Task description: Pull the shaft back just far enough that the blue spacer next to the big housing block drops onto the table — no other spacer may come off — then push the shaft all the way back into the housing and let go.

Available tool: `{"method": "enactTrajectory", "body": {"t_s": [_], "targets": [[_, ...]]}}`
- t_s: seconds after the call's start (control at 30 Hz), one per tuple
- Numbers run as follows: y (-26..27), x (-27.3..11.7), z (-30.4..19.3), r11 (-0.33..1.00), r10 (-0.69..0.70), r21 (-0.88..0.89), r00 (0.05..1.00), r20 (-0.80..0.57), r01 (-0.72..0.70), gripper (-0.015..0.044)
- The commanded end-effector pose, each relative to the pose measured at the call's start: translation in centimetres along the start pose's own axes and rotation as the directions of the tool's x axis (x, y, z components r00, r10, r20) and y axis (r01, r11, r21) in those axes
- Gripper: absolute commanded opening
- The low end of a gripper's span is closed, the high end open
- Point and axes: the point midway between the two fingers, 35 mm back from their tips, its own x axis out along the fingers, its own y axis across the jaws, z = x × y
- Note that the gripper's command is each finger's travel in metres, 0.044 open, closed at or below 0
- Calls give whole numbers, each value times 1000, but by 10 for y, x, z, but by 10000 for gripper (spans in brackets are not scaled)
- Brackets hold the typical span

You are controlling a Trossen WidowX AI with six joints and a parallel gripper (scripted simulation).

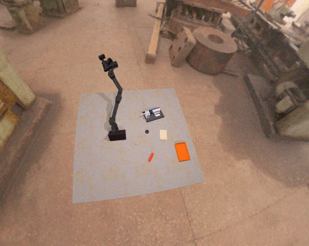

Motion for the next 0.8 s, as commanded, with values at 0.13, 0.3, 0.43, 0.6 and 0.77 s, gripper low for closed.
{"method": "enactTrajectory", "body": {"t_s": [0.13,0.3,0.43,0.6,0.77], "targets": [[24,-6,-39,989,123,-63,985,-121,-131,440],[62,-30,-89,930,311,-110,911,-270,-350,440],[94,-63,-121,836,467,-117,807,-361,-536,440],[133,-119,-149,660,651,-92,629,-426,-745,440],[162,-183,-157,453,798,-42,426,-428,-891,440]]}}
